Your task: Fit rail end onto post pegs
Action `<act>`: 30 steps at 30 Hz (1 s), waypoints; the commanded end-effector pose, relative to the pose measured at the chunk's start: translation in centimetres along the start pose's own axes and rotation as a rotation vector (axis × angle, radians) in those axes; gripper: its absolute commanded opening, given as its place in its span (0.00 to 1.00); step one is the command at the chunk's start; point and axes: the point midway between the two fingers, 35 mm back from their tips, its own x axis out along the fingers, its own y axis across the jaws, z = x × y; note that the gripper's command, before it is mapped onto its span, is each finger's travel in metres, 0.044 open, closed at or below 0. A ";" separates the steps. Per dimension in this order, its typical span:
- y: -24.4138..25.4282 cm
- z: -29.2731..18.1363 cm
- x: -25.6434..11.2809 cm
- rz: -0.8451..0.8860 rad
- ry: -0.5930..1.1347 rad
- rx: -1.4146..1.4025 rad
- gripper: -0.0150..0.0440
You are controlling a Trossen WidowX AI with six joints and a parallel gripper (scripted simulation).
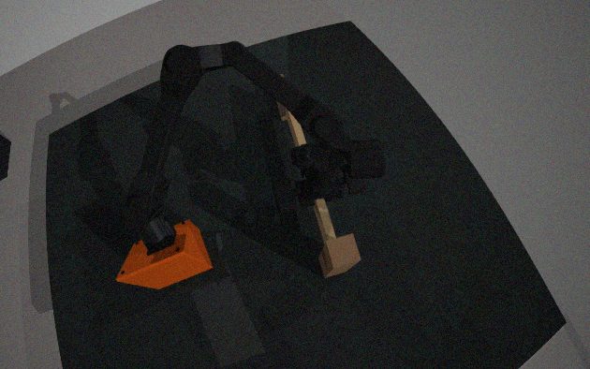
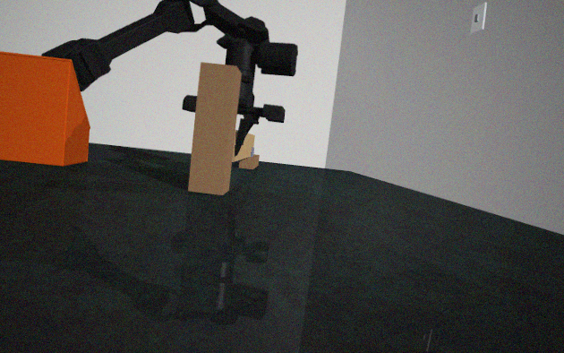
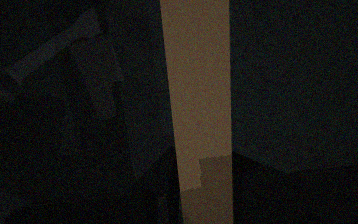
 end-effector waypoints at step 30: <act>0.1 0.0 -0.1 -0.002 0.007 0.003 0.25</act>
